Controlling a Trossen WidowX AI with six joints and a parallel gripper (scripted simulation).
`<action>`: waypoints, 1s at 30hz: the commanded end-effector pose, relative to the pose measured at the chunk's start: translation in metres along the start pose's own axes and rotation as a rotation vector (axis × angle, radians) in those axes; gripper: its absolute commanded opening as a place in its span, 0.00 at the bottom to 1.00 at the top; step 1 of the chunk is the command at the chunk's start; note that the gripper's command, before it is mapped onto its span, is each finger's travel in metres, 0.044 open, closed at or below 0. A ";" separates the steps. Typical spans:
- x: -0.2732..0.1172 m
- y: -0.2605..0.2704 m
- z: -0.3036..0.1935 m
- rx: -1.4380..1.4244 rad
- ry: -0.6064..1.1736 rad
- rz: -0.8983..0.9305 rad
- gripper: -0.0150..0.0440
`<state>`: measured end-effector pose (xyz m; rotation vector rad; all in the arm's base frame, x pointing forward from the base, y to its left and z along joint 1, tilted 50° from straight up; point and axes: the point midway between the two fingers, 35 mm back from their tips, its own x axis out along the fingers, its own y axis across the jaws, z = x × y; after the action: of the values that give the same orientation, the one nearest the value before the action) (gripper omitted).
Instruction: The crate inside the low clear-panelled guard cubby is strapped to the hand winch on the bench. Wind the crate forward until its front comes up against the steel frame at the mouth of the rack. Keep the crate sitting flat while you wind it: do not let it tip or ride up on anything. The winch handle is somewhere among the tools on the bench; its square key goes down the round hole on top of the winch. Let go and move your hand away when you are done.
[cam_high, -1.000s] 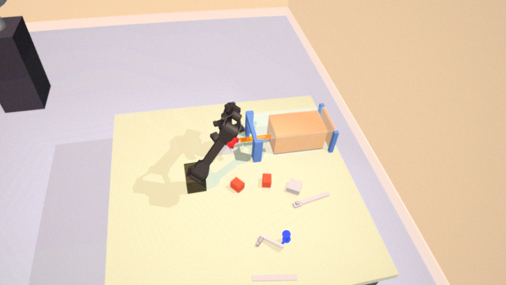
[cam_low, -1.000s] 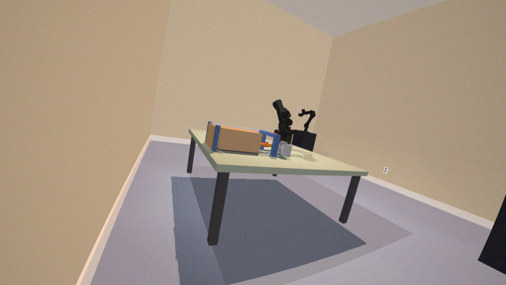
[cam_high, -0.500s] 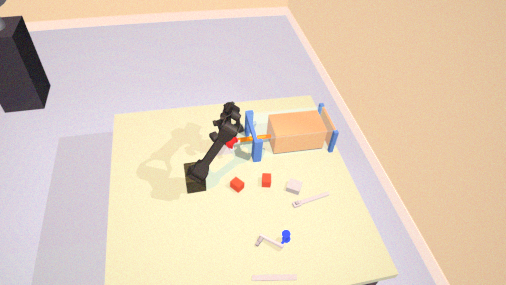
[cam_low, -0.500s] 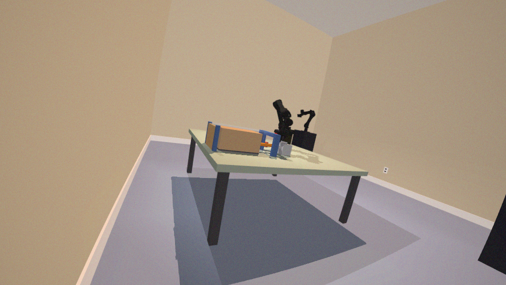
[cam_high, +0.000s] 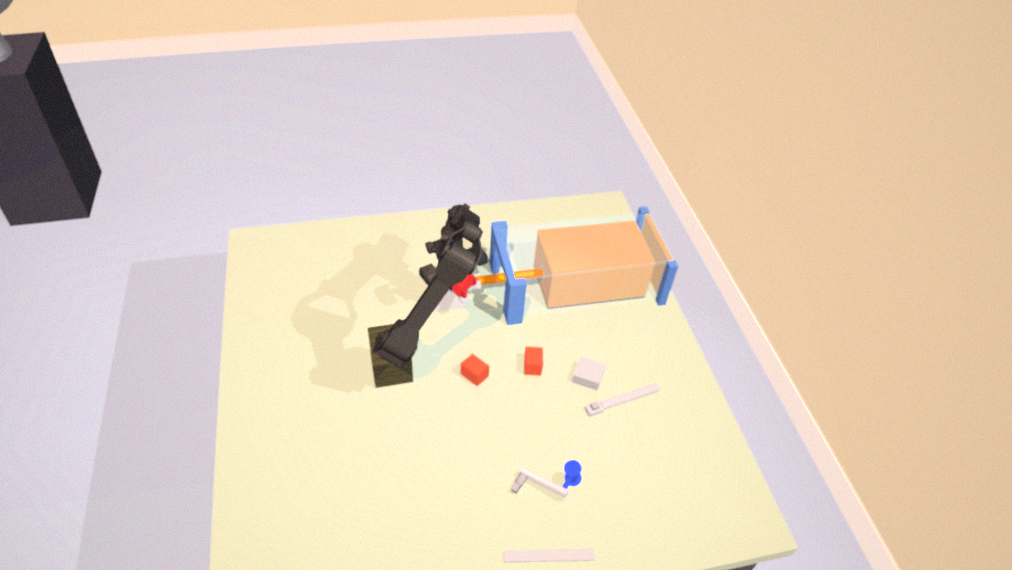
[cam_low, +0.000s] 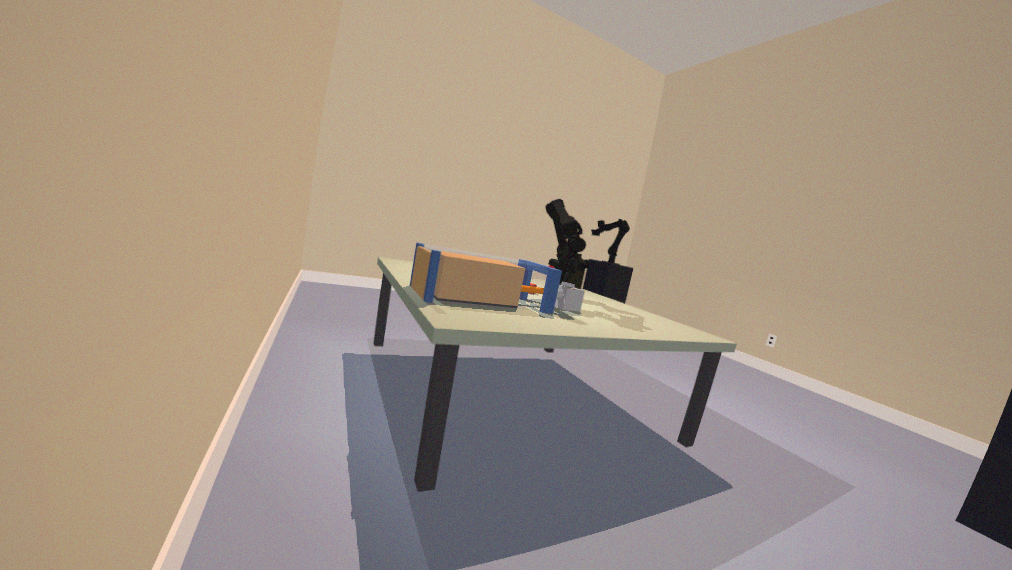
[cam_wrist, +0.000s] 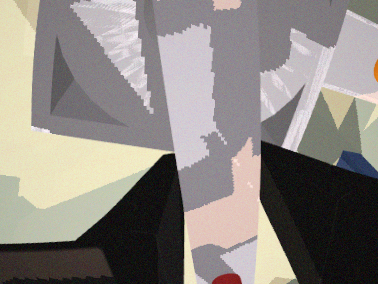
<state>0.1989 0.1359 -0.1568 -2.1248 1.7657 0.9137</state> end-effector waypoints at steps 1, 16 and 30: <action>0.004 -0.001 0.000 -0.015 -0.004 0.006 0.25; 0.004 -0.003 0.000 -0.060 -0.004 0.002 0.25; 0.004 0.000 0.000 0.006 -0.004 0.008 0.25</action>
<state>0.2007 0.1365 -0.1571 -2.1448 1.7562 0.9425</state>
